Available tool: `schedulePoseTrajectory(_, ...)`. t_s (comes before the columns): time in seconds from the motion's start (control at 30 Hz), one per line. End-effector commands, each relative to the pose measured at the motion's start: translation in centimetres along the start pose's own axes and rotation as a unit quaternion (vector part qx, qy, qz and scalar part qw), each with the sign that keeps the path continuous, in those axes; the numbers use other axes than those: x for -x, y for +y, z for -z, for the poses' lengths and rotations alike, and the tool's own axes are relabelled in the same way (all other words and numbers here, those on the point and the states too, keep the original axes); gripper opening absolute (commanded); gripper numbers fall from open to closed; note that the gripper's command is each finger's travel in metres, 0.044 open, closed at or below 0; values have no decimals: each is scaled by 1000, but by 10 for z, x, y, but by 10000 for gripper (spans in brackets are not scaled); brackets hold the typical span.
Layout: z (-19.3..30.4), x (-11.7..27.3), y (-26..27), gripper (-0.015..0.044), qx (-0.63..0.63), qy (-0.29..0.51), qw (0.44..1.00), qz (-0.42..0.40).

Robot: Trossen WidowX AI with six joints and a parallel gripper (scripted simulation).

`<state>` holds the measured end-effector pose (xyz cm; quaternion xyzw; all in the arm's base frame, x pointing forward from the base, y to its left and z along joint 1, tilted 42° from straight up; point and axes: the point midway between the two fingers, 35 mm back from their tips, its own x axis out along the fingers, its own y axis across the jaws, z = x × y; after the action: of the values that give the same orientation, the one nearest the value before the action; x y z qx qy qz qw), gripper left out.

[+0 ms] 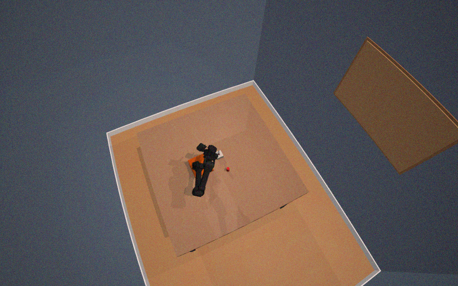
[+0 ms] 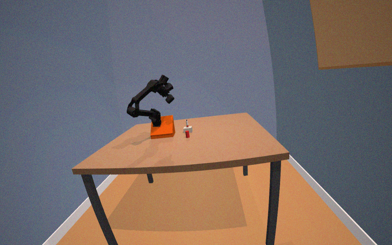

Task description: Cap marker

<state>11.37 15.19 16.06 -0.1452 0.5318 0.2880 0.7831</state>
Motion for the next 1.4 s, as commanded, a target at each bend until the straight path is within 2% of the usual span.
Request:
schedulePoseTrajectory(0.0, -16, -15, -58, 238, 0, 44, 991, 123)
schedulePoseTrajectory(0.2, -14, -21, -151, 238, 9, 164, 951, 263)
schedulePoseTrajectory(0.43, 15, -9, -245, 238, 46, 352, 870, 341)
schedulePoseTrajectory(1.37, 45, -39, -289, 238, 47, 358, 867, 343)
